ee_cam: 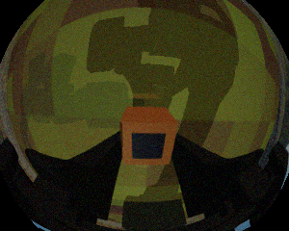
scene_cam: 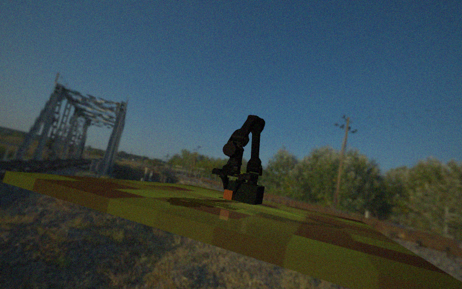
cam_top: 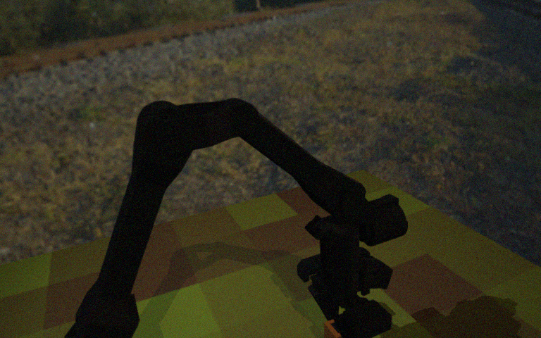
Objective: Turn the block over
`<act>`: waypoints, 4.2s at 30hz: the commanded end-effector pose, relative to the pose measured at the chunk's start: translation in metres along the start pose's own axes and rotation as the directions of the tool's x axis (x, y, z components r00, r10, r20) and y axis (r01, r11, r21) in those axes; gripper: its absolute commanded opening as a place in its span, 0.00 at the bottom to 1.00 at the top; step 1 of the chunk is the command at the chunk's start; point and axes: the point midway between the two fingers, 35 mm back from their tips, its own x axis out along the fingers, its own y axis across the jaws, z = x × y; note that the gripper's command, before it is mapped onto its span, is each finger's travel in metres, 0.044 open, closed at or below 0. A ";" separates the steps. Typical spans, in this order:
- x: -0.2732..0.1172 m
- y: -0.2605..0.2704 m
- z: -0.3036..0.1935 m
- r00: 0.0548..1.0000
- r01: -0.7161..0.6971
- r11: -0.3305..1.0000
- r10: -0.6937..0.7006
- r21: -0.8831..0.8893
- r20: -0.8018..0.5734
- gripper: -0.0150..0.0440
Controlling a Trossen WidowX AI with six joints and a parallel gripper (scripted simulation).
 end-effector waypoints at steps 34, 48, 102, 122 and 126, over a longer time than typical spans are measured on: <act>0.003 0.000 -0.002 0.869 0.002 1.000 -0.002 0.002 0.494 0.25; 0.022 0.000 0.006 0.797 0.020 0.999 0.006 -0.036 0.604 0.25; 0.032 0.000 -0.006 0.480 0.002 1.000 -0.002 0.002 0.877 0.57; 0.032 0.000 -0.006 0.480 0.002 1.000 -0.002 0.002 0.877 1.00; 0.032 0.000 -0.006 0.480 0.002 1.000 -0.002 0.002 0.877 1.00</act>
